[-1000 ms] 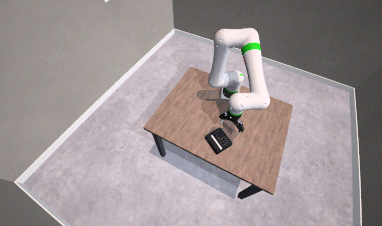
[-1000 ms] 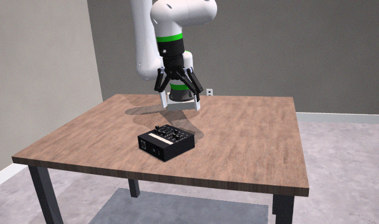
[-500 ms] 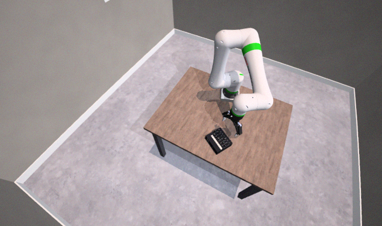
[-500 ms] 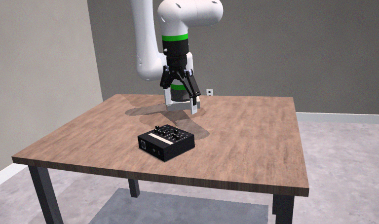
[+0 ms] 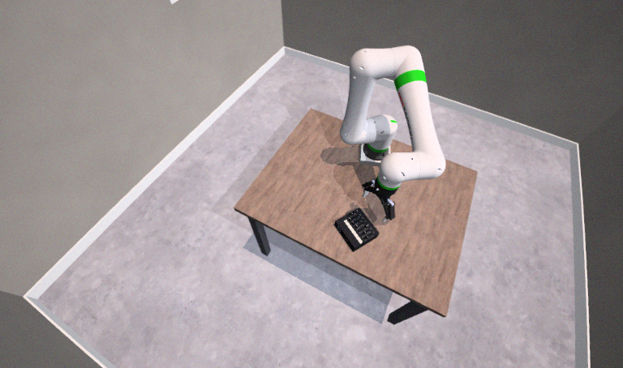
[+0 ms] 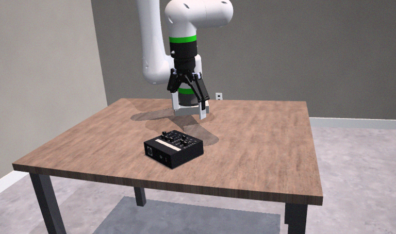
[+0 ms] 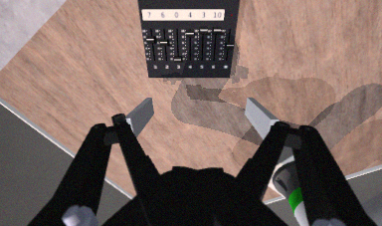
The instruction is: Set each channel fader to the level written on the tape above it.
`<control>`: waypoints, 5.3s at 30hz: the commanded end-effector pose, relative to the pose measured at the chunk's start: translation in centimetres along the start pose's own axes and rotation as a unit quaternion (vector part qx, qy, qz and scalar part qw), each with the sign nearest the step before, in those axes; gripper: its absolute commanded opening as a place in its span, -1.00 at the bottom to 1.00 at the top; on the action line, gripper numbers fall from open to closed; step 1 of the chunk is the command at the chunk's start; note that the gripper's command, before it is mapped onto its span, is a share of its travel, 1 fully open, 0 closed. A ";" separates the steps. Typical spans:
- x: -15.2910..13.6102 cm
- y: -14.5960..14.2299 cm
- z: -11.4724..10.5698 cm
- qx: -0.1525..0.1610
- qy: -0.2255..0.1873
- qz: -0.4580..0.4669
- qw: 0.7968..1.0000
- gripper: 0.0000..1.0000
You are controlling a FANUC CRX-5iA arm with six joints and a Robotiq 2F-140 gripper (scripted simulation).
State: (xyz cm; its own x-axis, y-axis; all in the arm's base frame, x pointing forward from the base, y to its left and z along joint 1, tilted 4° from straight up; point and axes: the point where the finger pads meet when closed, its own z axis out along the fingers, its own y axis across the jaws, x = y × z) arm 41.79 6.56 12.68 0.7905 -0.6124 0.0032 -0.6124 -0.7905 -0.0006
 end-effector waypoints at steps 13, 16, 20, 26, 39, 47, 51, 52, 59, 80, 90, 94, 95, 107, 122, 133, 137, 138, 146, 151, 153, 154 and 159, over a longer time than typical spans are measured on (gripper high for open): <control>0.0 0.0 0.0 0.000 0.000 0.000 1.000 1.00; 0.0 0.0 0.0 0.000 0.000 0.000 1.000 1.00; 0.0 0.0 0.0 0.000 0.000 0.000 1.000 1.00; 0.0 0.0 0.0 0.000 0.000 0.000 1.000 1.00; 1.2 -0.3 -0.8 0.004 0.003 -0.137 0.991 1.00; 4.1 -0.8 -2.6 0.005 0.015 -0.344 0.939 1.00; 5.8 -0.9 -3.7 0.001 0.026 -0.426 0.904 1.00; 6.2 -0.9 -4.0 0.000 0.028 -0.446 0.895 1.00; 8.0 -0.9 -5.0 -0.009 0.041 -0.570 0.821 1.00; 9.2 -0.9 -5.8 -0.005 0.038 -0.865 0.501 1.00; 10.0 -1.0 -4.4 -0.010 0.037 -0.919 0.393 1.00; 11.2 -1.0 -2.2 -0.016 0.035 -0.958 0.286 1.00; 11.5 -1.0 -1.6 -0.017 0.034 -0.964 0.264 1.00; 12.4 -1.0 0.3 -0.024 0.030 -0.999 0.012 -1.00; 12.4 -1.0 0.3 -0.024 0.030 -0.999 0.012 -1.00; 12.4 -1.0 0.3 -0.024 0.030 -0.999 0.012 -1.00; 12.4 -1.0 0.3 -0.024 0.030 -0.999 0.012 -1.00; 12.4 -1.0 0.3 -0.024 0.030 -0.999 0.012 -1.00; 12.4 -1.0 0.4 -0.024 0.030 -0.999 0.012 -1.00; 12.5 -1.0 0.5 -0.023 0.030 -0.999 0.012 -1.00; 12.5 -1.0 0.5 -0.023 0.030 -0.999 0.012 -1.00; 12.5 -1.0 0.6 -0.023 0.030 -0.999 0.012 -1.00; 12.5 -1.0 0.7 -0.023 0.030 -0.999 0.012 -1.00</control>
State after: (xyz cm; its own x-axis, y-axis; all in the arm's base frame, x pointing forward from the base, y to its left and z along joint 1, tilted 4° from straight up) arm 52.23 -0.29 12.07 -0.7736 0.6318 -0.0490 0.6291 0.7750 0.0604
